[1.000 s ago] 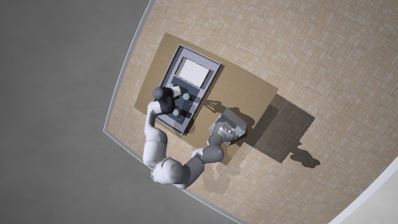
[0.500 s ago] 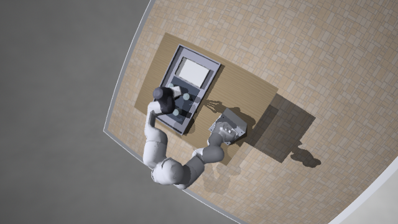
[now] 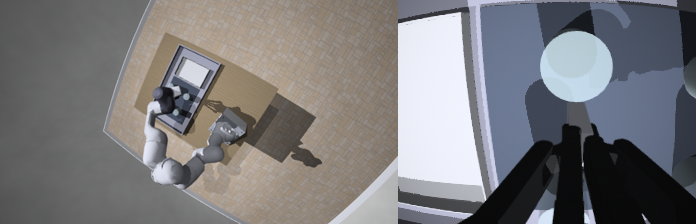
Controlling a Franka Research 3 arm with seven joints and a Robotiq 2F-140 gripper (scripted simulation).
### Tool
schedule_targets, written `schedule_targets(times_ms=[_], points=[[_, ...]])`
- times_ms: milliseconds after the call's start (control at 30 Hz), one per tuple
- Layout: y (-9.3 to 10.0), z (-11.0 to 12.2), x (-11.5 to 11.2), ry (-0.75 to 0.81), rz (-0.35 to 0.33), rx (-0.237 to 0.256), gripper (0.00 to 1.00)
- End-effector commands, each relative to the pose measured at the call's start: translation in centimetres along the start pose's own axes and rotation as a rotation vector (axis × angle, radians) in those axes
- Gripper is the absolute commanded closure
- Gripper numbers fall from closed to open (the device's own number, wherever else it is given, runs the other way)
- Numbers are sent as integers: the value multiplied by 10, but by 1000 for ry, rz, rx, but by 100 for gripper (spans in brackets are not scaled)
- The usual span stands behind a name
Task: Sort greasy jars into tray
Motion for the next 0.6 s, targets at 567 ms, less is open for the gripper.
schedule_targets(times_ms=[567], points=[[-9,-2,-24,2,3,-3,100]])
Point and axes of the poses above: the point where the finger pads meet when closed, its own y axis back along the fingers, its own z axis across the jaws, x = y × z, the point moved 2 cm from there along y, back along the fingers, and after that the axes turned 6 degrees about y, right-handed, at the moved point
